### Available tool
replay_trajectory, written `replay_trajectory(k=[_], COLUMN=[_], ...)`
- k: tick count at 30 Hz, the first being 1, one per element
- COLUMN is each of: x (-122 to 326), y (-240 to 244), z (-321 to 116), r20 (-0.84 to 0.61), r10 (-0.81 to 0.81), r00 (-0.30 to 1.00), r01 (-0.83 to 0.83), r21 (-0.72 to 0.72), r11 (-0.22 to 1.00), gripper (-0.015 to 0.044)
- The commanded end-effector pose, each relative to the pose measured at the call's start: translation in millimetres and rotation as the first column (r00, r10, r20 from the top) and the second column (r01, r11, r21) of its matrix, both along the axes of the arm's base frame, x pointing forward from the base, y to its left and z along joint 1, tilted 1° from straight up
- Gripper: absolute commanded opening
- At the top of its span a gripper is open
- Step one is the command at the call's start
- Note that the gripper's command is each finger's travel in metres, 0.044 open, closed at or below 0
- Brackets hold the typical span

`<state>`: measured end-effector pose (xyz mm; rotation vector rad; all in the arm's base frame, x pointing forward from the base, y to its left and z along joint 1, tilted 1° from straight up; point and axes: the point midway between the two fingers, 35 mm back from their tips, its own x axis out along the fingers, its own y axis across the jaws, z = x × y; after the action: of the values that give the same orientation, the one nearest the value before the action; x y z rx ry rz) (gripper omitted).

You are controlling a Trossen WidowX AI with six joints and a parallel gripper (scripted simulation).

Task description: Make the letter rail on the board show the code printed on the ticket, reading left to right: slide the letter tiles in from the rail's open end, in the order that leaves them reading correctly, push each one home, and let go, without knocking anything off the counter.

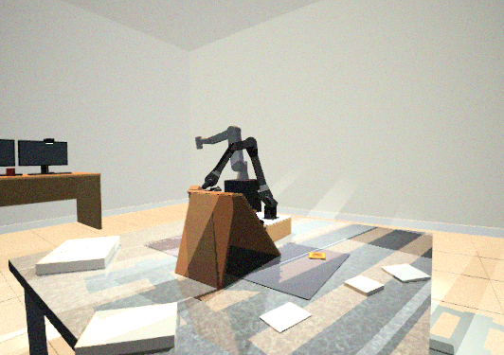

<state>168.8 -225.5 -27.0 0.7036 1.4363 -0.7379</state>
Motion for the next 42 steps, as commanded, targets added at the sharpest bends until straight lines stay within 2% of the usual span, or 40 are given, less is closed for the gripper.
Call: replay_trajectory(k=[1,19,34,42], x=[-0.6,-0.8,0.0,0.3], y=[-0.7,-0.9,-0.2,0.8], z=[-3.1,-18.9,-18.9,-12.9], r20=[-0.004,-0.004,-0.004,-0.004], r10=[-0.004,-0.004,-0.004,-0.004], r00=[1.000,1.000,1.000,1.000], r01=[0.004,0.004,0.004,0.004], r21=[-0.004,-0.004,-0.004,-0.004], r11=[1.000,1.000,1.000,1.000], gripper=[0.0340,0.0340,0.0240,0.0030])
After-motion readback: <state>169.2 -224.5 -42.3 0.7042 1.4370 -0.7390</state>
